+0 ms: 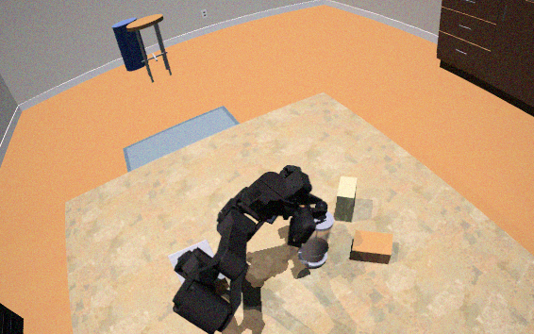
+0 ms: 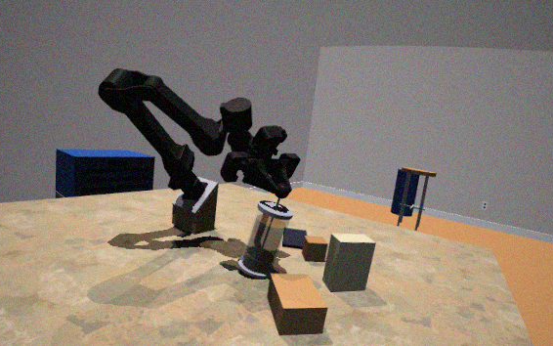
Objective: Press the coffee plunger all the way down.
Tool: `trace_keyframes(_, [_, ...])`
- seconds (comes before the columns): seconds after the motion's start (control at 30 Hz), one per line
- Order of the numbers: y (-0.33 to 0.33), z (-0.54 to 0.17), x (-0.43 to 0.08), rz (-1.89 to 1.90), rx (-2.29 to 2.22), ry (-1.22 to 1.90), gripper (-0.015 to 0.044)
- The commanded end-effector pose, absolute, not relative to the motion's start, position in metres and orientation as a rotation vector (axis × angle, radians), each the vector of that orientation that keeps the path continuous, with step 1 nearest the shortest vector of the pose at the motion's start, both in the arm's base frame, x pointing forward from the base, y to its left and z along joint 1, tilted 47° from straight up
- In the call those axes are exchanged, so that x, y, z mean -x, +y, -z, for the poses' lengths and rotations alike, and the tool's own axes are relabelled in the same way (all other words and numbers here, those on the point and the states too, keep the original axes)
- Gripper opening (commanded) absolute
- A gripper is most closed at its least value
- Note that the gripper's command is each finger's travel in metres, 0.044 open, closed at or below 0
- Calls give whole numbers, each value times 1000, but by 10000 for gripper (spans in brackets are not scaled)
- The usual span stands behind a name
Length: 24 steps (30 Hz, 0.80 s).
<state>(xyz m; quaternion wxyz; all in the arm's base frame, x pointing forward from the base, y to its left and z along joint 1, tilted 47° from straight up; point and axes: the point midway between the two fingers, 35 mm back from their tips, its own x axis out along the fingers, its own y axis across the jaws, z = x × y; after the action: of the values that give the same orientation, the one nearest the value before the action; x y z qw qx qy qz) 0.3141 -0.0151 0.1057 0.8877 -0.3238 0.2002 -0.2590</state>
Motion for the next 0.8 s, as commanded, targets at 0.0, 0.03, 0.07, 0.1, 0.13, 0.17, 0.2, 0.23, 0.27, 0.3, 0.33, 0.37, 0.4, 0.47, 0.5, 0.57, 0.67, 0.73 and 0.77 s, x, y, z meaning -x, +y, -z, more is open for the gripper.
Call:
trace_keyframes(0.0, [-21, -100, -312, 561, 696, 447, 128])
trace_keyframes(0.03, [-21, -99, -312, 561, 696, 447, 128])
trace_keyframes(0.07, [-21, -99, -312, 561, 696, 447, 128])
trace_keyframes(0.1, [-21, -99, -312, 561, 696, 447, 128])
trace_keyframes(0.13, [-21, -99, -312, 561, 696, 447, 128])
trace_keyframes(0.17, [-21, -99, -312, 561, 696, 447, 128])
trace_keyframes(0.2, [-21, -99, -312, 561, 696, 447, 128])
trace_keyframes(0.23, [-20, -99, -313, 561, 696, 447, 128])
trace_keyframes(0.27, [-20, -99, -313, 561, 696, 447, 128])
trace_keyframes(0.3, [-20, -99, -313, 561, 696, 447, 128])
trace_keyframes(0.33, [-20, -99, -313, 561, 696, 447, 128])
trace_keyframes(0.37, [-20, -99, -313, 561, 696, 447, 128])
trace_keyframes(0.4, [-20, -99, -313, 561, 696, 447, 128])
trace_keyframes(0.47, [-20, -98, -313, 561, 696, 447, 128])
trace_keyframes(0.5, [-20, -98, -313, 560, 696, 447, 128])
trace_keyframes(0.57, [-20, -98, -313, 560, 696, 447, 128])
trace_keyframes(0.67, [-19, -98, -314, 560, 696, 447, 128])
trace_keyframes(0.73, [-19, -98, -314, 560, 696, 447, 128])
trace_keyframes(0.77, [-19, -98, -314, 560, 696, 447, 128])
